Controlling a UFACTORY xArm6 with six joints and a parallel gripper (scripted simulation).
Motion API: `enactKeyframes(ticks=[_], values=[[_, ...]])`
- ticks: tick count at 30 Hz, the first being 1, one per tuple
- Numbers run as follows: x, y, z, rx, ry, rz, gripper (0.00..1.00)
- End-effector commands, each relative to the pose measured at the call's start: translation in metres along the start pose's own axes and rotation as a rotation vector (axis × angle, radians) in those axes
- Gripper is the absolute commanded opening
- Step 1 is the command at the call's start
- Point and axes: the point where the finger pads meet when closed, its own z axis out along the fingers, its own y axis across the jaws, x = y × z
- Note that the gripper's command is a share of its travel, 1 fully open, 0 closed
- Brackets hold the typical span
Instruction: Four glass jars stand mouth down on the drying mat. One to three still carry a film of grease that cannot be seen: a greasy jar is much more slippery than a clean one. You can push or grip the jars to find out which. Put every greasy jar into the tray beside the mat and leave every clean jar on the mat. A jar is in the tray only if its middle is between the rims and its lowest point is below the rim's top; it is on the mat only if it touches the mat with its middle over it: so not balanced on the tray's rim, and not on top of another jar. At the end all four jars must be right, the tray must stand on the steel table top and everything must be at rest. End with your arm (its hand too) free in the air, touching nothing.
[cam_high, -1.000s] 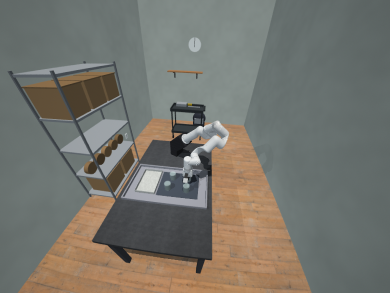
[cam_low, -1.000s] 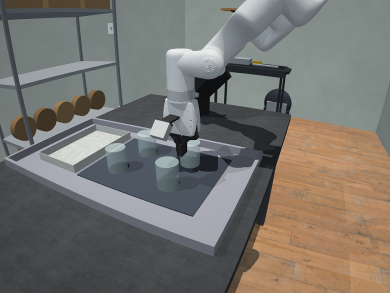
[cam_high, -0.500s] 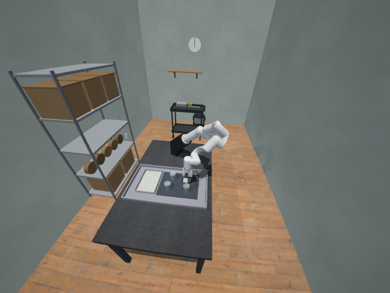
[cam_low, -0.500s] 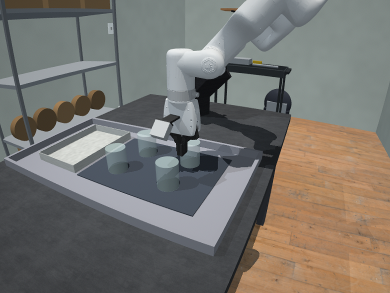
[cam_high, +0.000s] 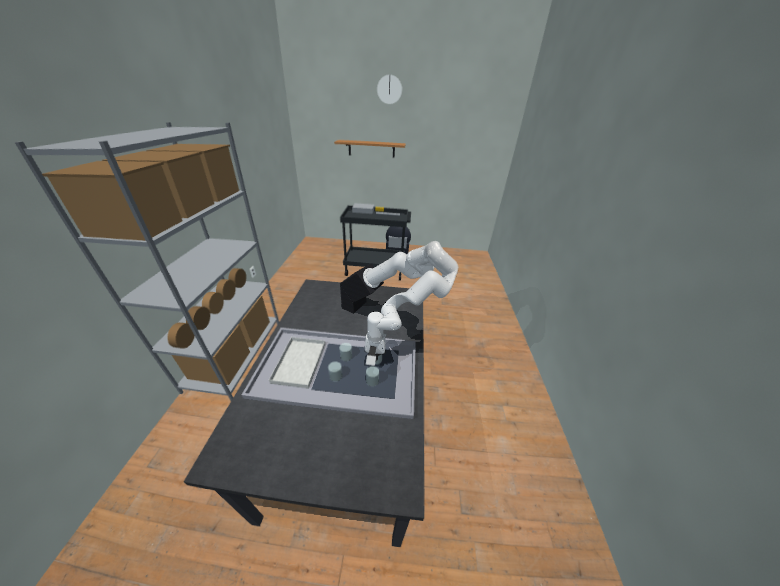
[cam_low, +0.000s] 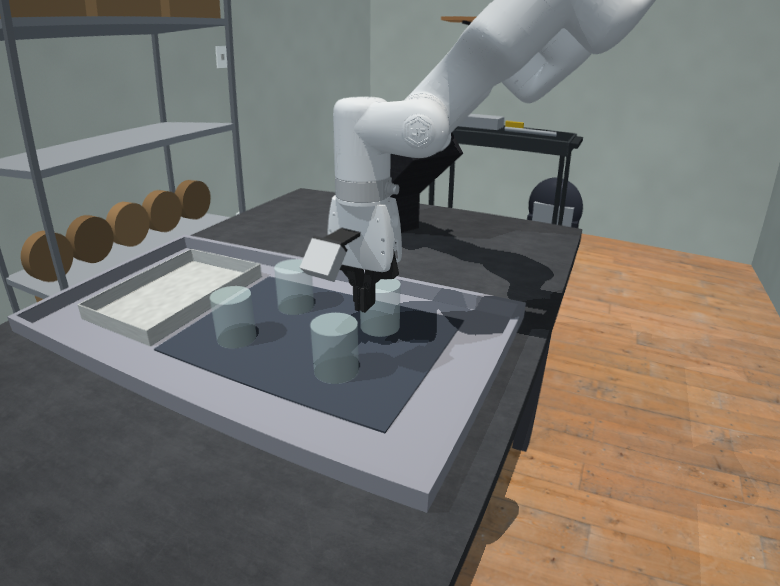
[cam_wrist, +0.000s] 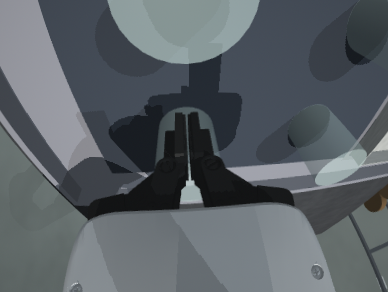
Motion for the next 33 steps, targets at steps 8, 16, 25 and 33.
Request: enactKeyframes(ticks=[8,16,25,33], values=[[-0.0004,0.0,-0.0007,0.0,0.002,-0.001,0.0],[-0.0012,0.0,-0.0007,0.0,0.002,-0.001,0.0],[-0.0024,0.0,-0.0007,0.0,0.002,-0.001,0.0],[-0.0032,0.0,-0.0007,0.0,0.002,-0.001,0.0]])
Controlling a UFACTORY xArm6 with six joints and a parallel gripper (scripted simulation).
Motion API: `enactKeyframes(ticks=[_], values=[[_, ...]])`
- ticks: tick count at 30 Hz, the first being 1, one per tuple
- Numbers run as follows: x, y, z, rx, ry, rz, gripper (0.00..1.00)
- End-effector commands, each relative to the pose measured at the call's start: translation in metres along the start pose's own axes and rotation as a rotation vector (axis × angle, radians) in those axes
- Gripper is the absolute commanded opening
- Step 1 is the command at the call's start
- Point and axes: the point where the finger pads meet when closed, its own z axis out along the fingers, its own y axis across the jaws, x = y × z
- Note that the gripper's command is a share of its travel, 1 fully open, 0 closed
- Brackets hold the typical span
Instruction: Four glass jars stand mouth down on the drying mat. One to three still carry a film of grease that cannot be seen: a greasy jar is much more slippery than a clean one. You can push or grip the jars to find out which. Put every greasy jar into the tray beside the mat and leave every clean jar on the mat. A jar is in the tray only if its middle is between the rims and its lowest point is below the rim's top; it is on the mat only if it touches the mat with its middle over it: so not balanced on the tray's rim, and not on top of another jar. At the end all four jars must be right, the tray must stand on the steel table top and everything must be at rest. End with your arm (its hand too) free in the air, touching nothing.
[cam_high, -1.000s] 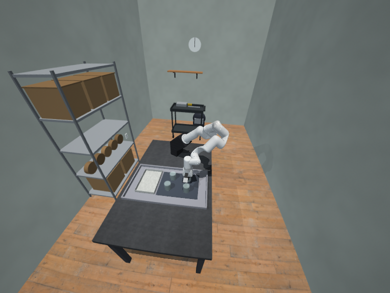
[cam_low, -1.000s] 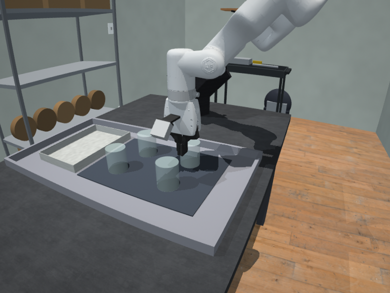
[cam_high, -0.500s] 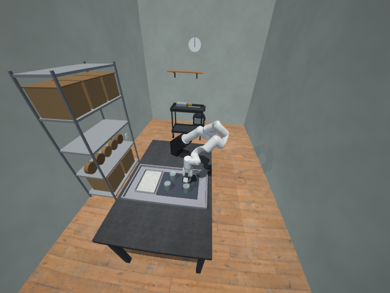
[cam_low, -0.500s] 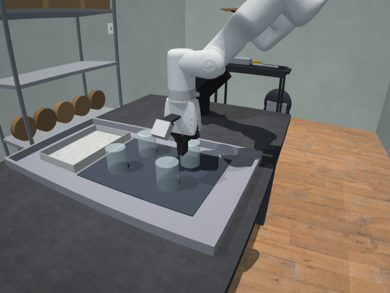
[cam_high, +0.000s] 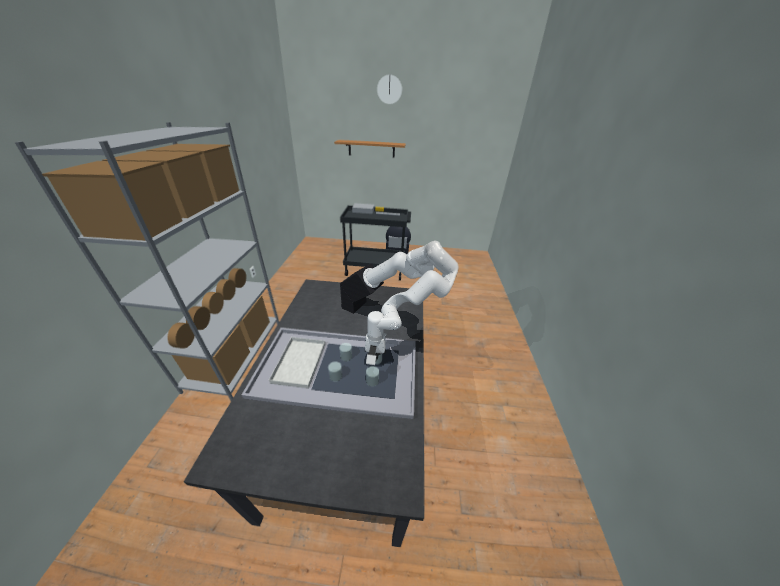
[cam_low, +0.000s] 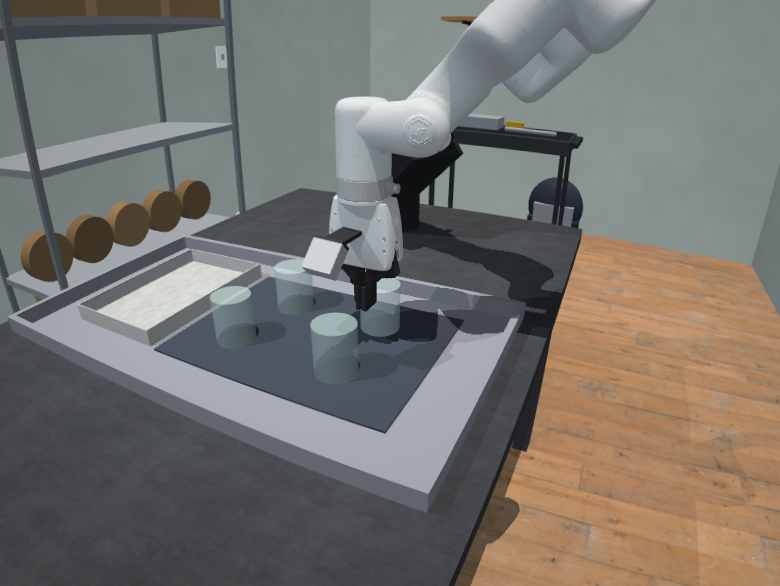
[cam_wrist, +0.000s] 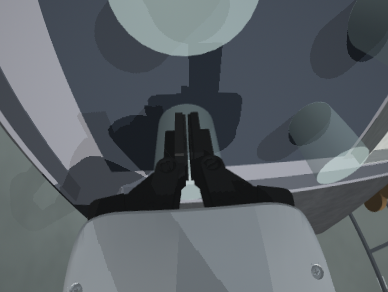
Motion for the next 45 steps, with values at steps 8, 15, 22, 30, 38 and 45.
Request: enactKeyframes(ticks=[8,15,22,30,38,45], values=[[-0.0004,0.0,-0.0007,0.0,0.002,-0.001,0.0],[-0.0012,0.0,-0.0007,0.0,0.002,-0.001,0.0],[-0.002,0.0,-0.0008,0.0,0.002,-0.001,0.0],[-0.003,0.0,-0.0017,0.0,0.002,-0.001,0.0],[-0.0038,0.0,-0.0023,0.0,0.002,-0.001,0.0],[-0.0048,0.0,-0.003,0.0,0.002,-0.001,0.0]])
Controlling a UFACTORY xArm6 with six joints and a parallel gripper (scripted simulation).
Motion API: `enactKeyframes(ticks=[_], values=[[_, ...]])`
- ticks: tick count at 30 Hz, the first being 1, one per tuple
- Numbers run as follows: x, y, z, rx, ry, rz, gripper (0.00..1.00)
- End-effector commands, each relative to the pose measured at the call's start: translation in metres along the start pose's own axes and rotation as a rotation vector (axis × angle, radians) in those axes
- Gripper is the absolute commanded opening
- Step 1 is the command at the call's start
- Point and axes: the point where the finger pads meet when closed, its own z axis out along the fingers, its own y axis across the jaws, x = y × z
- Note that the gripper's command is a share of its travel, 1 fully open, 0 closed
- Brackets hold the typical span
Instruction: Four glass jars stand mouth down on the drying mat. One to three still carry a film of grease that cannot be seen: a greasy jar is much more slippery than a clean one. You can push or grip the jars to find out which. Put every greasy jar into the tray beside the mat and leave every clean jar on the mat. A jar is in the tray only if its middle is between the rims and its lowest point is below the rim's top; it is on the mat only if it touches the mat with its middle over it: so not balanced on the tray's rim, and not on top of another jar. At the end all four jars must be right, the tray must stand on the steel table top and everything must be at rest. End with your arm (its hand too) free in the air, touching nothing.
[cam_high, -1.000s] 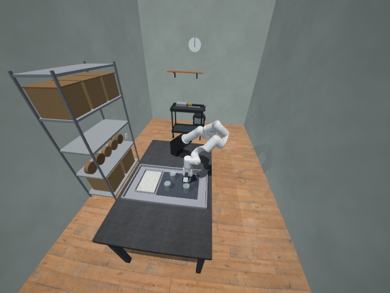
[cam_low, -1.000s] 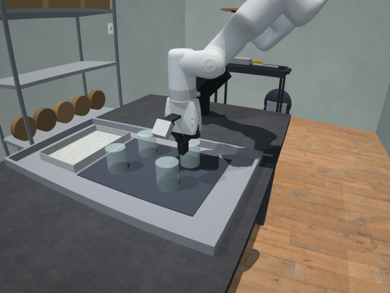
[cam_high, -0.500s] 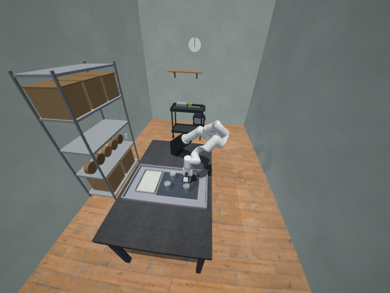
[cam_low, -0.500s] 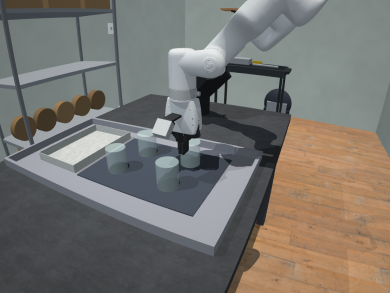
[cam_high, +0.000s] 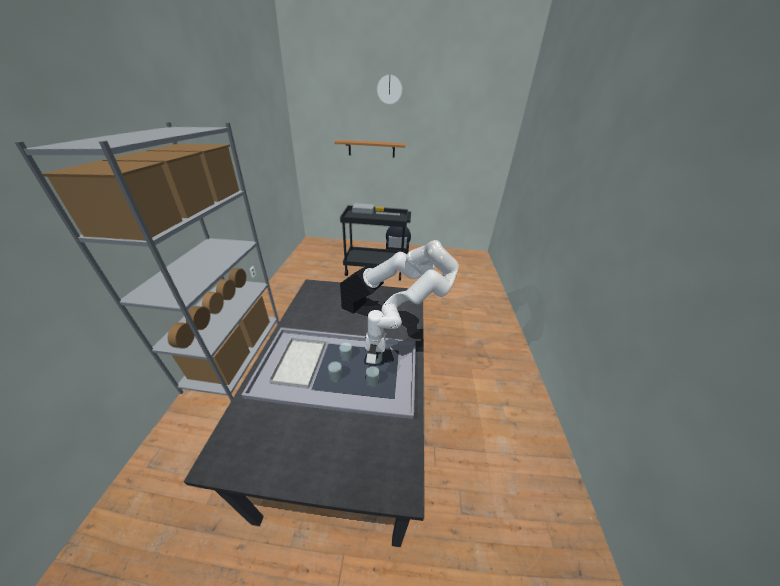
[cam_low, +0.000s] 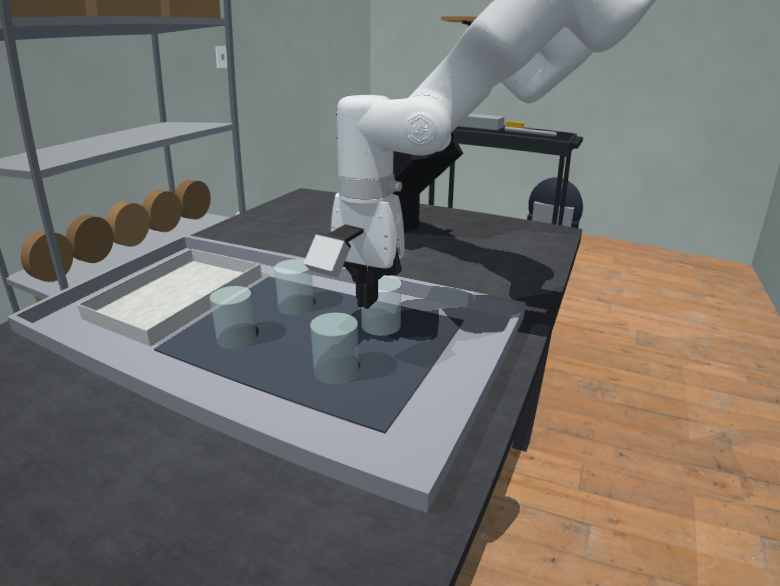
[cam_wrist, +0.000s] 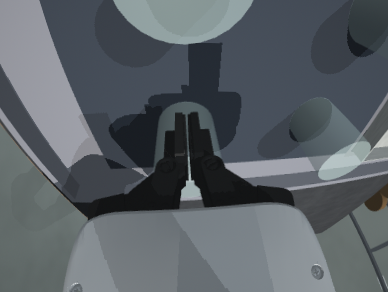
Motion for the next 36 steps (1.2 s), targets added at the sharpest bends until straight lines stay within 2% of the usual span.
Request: enactKeyframes(ticks=[1,36], values=[[0.0003,0.0,-0.0012,-0.001,0.002,-0.001,0.0],[-0.0038,0.0,-0.0045,-0.001,0.002,-0.001,0.0]])
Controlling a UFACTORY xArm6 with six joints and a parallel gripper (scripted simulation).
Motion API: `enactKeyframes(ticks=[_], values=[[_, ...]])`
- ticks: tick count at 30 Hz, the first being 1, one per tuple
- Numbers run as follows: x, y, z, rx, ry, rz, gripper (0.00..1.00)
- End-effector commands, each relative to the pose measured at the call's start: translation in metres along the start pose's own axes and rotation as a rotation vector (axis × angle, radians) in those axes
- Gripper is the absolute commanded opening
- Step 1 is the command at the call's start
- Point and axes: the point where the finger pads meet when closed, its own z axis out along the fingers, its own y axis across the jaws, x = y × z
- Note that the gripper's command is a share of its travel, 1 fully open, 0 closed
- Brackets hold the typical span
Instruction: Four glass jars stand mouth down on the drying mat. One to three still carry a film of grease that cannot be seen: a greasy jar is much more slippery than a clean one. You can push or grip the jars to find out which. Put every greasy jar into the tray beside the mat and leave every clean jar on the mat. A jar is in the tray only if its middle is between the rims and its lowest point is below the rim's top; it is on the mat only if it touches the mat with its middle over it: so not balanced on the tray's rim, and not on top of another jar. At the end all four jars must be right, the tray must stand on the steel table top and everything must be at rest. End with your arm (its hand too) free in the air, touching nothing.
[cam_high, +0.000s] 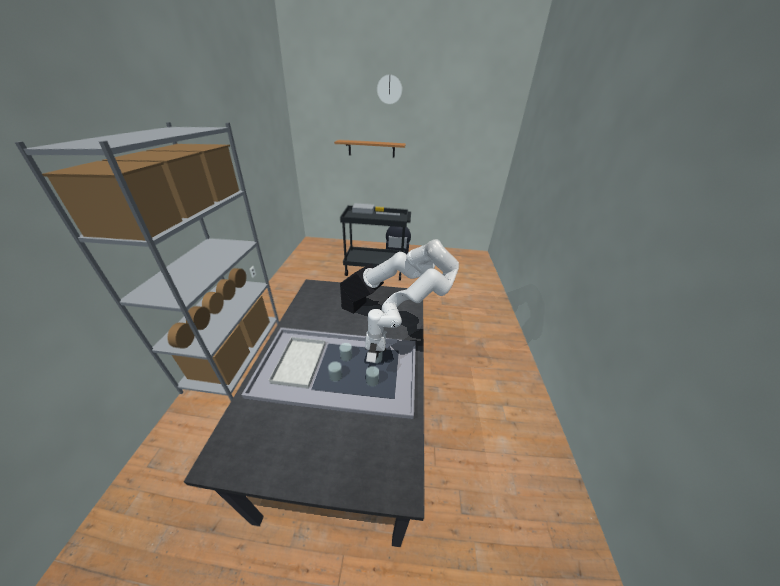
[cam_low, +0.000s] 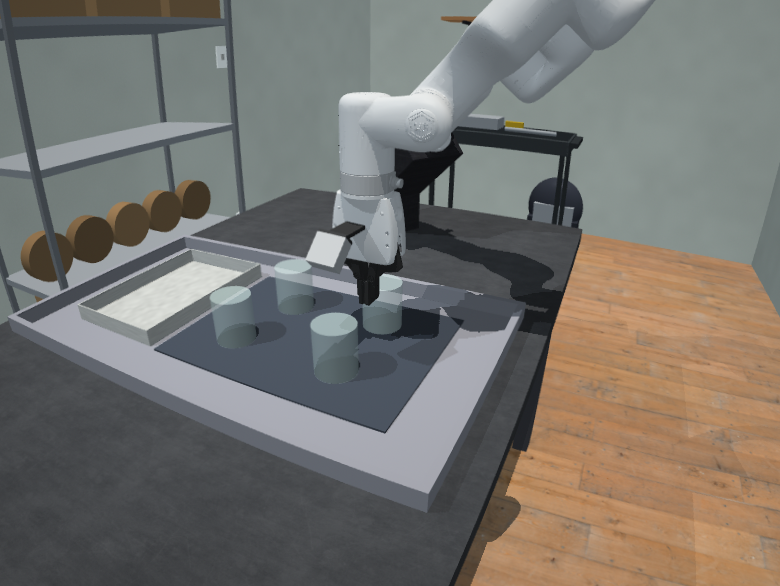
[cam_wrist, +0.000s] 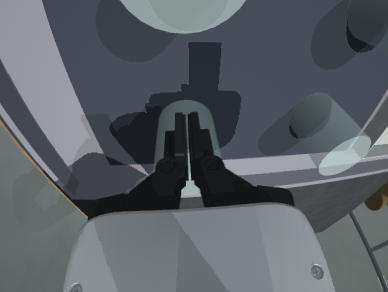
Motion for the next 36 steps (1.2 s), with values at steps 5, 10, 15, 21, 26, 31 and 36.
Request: enactKeyframes(ticks=[5,10,15,21,26,31,36], values=[[0.0,0.0,-0.001,-0.001,0.002,-0.001,0.0],[-0.001,0.0,-0.002,-0.001,0.002,-0.001,0.0],[-0.001,0.0,-0.002,-0.001,0.002,-0.001,0.0],[-0.002,0.0,-0.003,-0.001,0.002,-0.001,0.0],[0.0,0.0,-0.002,-0.001,0.002,-0.001,0.0],[0.012,0.0,0.001,-0.001,0.002,-0.001,0.0],[0.022,0.0,0.005,-0.001,0.002,-0.001,0.0]])
